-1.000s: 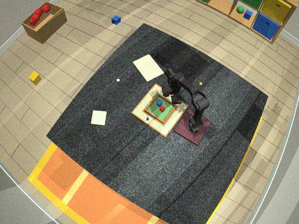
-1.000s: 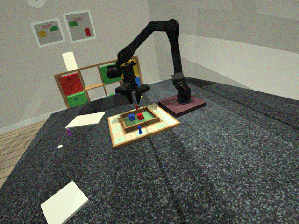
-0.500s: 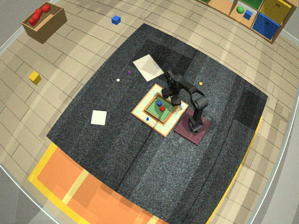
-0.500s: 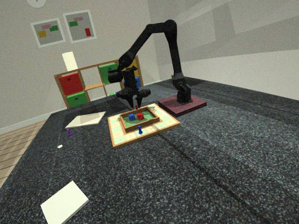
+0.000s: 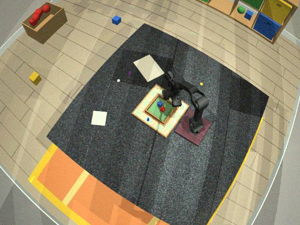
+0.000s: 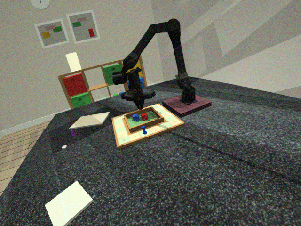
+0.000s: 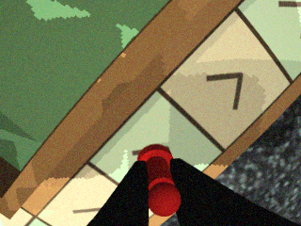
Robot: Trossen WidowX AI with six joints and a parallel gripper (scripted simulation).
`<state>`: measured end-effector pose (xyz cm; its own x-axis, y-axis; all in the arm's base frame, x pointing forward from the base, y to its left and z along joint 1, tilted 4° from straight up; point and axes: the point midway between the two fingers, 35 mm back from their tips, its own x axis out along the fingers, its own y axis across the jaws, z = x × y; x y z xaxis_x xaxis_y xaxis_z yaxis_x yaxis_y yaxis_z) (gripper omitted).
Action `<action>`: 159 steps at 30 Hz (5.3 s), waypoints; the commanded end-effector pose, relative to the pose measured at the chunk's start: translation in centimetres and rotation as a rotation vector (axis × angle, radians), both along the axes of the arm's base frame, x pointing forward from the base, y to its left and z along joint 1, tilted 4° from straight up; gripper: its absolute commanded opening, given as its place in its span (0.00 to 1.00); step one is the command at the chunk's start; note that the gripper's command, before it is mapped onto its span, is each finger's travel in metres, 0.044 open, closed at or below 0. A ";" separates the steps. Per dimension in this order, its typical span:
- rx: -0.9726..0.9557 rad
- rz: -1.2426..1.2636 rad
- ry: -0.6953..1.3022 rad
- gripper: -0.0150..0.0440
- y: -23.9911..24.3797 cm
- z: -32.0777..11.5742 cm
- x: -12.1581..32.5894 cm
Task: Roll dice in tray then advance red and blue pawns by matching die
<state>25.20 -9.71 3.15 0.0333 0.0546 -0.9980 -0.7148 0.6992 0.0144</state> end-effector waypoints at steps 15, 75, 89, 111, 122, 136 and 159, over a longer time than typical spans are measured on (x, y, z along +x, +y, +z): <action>-0.006 -0.004 0.003 0.25 -0.7 5.3 0.5; -0.003 -0.004 -0.004 0.25 0.1 1.8 9.1; -0.003 -0.004 -0.004 0.25 0.1 0.2 9.2; -0.003 -0.003 -0.004 1.00 -0.1 5.1 9.0; 0.010 -0.299 0.012 0.73 5.2 5.8 9.4; 0.042 -0.939 0.053 0.59 16.3 6.7 7.4; 0.063 -1.383 0.090 0.59 22.7 7.2 4.2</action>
<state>30.18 12.42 10.55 0.0451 0.0774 -0.9960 0.4907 0.8667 0.0896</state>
